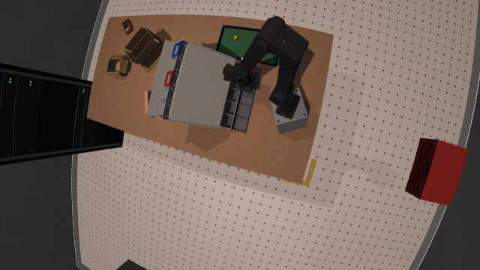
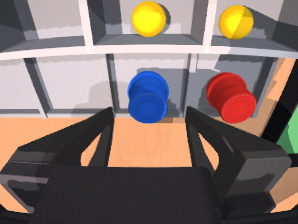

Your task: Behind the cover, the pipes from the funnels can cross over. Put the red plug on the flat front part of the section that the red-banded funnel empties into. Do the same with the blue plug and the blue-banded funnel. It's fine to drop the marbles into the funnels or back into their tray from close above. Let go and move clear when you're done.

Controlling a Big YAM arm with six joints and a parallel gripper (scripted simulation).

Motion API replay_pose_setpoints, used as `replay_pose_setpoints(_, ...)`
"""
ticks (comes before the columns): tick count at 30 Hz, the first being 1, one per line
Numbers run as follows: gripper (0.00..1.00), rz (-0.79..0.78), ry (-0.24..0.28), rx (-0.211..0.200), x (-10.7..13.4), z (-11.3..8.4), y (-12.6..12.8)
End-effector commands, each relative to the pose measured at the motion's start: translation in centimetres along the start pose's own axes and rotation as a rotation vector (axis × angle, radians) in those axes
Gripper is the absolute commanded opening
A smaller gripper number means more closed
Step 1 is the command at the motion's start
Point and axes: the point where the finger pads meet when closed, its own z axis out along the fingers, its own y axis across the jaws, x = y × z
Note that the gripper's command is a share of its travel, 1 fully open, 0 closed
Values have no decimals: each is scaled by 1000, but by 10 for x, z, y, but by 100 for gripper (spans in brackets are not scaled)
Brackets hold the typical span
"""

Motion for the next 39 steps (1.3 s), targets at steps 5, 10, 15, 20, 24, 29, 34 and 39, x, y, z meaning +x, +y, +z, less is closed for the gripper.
replay_pose_setpoints(5,59,4,-26,7,-15,-11,-2)
replay_pose_setpoints(10,59,-1,-17,4,-13,-9,-1)
replay_pose_setpoints(15,59,4,-28,7,-16,-13,-2)
replay_pose_setpoints(20,59,5,-32,9,-18,-25,-3)
replay_pose_setpoints(24,59,6,-34,10,-19,-39,-3)
replay_pose_setpoints(29,59,7,-38,10,-20,-64,-3)
replay_pose_setpoints(34,59,8,-43,10,-21,-93,-4)
replay_pose_setpoints(39,59,9,-45,9,-21,-106,-4)
